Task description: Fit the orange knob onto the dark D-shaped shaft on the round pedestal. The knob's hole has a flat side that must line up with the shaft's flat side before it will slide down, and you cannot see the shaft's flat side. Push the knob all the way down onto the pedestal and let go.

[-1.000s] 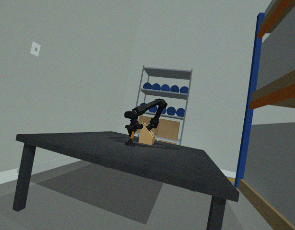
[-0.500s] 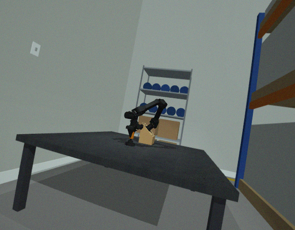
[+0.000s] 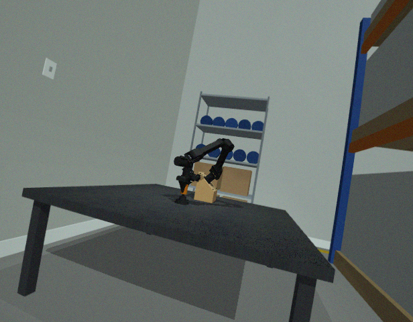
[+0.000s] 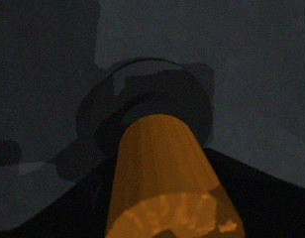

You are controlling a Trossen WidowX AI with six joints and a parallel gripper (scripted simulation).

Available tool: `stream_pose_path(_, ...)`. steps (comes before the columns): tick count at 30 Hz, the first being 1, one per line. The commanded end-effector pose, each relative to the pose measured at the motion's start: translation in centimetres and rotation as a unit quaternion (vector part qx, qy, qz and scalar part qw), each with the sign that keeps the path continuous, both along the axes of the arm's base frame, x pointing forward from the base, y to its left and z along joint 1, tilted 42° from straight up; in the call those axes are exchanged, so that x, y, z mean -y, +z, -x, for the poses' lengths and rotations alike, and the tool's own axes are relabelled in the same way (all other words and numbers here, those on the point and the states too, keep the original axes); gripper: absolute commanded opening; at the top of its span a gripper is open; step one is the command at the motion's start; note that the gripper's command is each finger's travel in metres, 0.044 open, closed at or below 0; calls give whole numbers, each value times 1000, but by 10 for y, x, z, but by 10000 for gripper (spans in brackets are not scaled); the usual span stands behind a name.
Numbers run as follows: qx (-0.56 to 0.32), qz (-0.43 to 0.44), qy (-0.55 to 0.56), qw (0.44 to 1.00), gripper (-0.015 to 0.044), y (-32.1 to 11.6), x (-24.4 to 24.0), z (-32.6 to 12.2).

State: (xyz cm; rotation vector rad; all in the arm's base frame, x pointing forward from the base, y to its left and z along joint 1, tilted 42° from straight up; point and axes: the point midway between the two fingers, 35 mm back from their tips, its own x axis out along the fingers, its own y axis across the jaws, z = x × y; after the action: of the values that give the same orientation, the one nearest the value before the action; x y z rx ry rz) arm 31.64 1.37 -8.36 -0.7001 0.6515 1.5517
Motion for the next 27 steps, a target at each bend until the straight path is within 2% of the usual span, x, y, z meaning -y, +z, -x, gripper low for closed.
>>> stream_pose_path(1,2,-1,1,1000,0,2,2,0)
stream_pose_path(6,10,-2,11,1000,0,4,3,-1)
stream_pose_path(12,70,-8,80,994,0,2,2,-2)
stream_pose_path(27,70,-8,80,994,0,0,0,-1)
